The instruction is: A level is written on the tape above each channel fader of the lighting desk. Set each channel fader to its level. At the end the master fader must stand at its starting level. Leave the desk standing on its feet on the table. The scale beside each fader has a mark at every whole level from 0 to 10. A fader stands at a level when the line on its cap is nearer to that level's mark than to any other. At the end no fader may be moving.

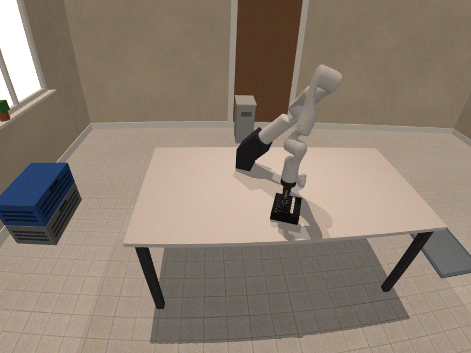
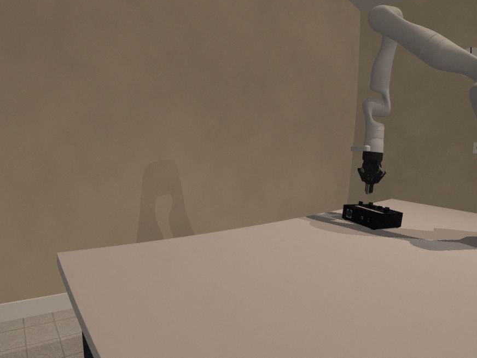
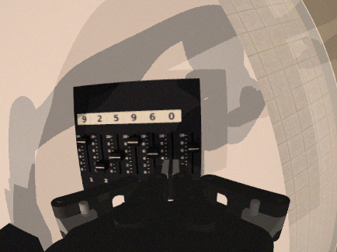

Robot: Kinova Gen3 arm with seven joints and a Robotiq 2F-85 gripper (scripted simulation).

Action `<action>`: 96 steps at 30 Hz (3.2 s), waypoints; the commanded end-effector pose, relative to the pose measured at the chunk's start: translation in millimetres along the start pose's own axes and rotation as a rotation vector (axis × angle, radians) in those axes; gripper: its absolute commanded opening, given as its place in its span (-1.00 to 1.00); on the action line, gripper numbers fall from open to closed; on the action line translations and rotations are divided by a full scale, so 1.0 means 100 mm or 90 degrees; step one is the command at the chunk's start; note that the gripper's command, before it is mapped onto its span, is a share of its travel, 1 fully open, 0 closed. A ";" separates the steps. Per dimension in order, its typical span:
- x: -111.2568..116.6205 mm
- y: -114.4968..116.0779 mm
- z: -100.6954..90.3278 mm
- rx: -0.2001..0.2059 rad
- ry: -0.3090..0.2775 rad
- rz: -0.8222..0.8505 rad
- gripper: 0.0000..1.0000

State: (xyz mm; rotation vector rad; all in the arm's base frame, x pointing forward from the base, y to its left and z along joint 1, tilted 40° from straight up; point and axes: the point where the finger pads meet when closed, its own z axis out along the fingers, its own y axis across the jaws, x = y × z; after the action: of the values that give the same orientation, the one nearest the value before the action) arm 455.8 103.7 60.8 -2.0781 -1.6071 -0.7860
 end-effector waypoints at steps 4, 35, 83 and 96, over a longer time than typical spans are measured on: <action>0.00 0.01 -0.01 -0.002 0.000 0.000 -1.00; 0.00 0.01 -0.79 -0.002 0.000 0.000 1.00; 0.00 0.01 -0.80 -0.002 0.000 0.000 1.00; 0.00 0.01 -0.80 -0.002 0.000 0.000 1.00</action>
State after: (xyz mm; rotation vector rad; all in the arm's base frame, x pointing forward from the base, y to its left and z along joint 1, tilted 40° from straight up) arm 440.9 54.5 121.8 -2.0789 -1.6077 -0.7871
